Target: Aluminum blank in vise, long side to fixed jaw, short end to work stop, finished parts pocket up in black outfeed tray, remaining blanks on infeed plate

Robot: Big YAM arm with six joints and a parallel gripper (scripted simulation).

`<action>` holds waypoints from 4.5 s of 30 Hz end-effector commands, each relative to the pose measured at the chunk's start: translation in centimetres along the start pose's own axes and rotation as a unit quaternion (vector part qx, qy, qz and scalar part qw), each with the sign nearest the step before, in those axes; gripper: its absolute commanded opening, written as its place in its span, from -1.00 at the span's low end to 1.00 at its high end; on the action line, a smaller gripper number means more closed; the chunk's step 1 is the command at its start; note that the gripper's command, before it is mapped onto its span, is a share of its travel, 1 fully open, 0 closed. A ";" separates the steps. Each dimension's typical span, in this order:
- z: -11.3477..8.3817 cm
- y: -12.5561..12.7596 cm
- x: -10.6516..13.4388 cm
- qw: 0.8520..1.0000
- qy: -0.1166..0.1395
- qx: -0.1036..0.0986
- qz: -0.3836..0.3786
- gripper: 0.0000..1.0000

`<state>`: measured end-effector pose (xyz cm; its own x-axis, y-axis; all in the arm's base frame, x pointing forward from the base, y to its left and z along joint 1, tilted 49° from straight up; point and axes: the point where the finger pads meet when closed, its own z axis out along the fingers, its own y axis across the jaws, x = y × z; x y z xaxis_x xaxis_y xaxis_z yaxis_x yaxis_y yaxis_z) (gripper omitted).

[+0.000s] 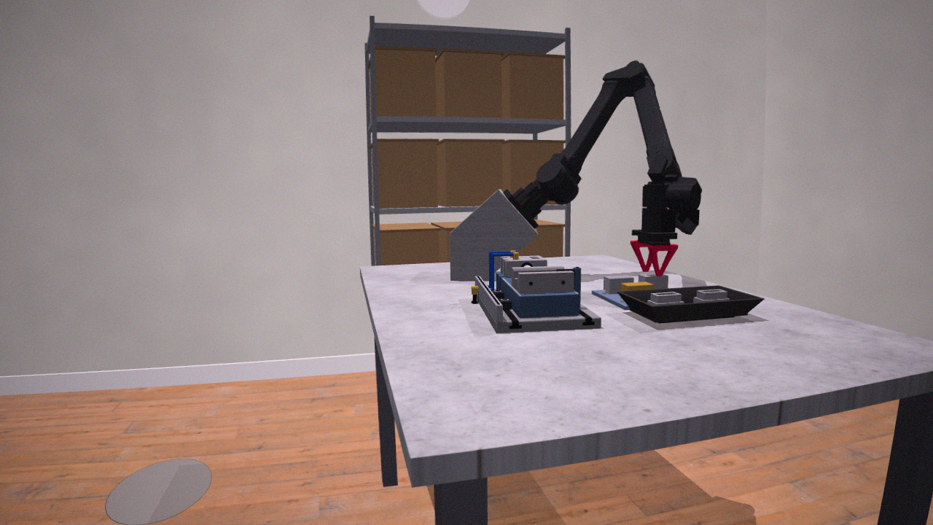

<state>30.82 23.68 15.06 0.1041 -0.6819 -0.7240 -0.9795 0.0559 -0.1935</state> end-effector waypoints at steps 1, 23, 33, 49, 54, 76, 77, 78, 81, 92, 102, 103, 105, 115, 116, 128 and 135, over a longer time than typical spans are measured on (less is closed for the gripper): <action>-0.2 -0.3 -1.2 1.000 -0.008 0.008 -0.015 0.28; -0.2 -0.7 -1.6 1.000 -0.007 0.006 -0.011 0.28; -0.1 -0.5 -1.4 1.000 -0.006 0.004 -0.010 0.28; -0.1 -0.4 -1.3 1.000 -0.005 0.003 -0.009 0.28; -0.1 -0.4 -1.3 1.000 -0.005 0.003 -0.009 0.28; 0.6 -0.4 -0.9 1.000 -0.004 0.001 -0.005 0.28; 0.6 -0.4 -0.9 1.000 -0.003 0.001 -0.005 0.28; 0.7 -0.3 -0.9 1.000 -0.003 0.000 -0.004 0.28; 0.9 -0.3 -0.7 1.000 -0.003 0.000 -0.003 0.28; 1.3 0.0 -0.5 1.000 -0.001 -0.002 -0.002 0.28; 1.6 0.0 -0.5 1.000 -0.002 -0.002 -0.002 0.28; 1.5 0.0 -0.6 1.000 -0.002 -0.001 -0.003 0.28; 1.5 -0.2 -0.8 1.000 -0.003 0.000 -0.005 0.28; 1.7 -0.3 -0.8 1.000 -0.003 0.000 -0.005 0.28; 1.7 -0.3 -0.9 1.000 -0.004 0.001 -0.006 0.28; 1.5 -0.3 -1.0 1.000 -0.005 0.003 -0.008 0.28; 1.4 -0.3 -1.1 1.000 -0.005 0.003 -0.009 0.28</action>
<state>31.18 24.78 14.48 0.1064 -0.6812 -0.7244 -0.9789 0.0559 -0.1964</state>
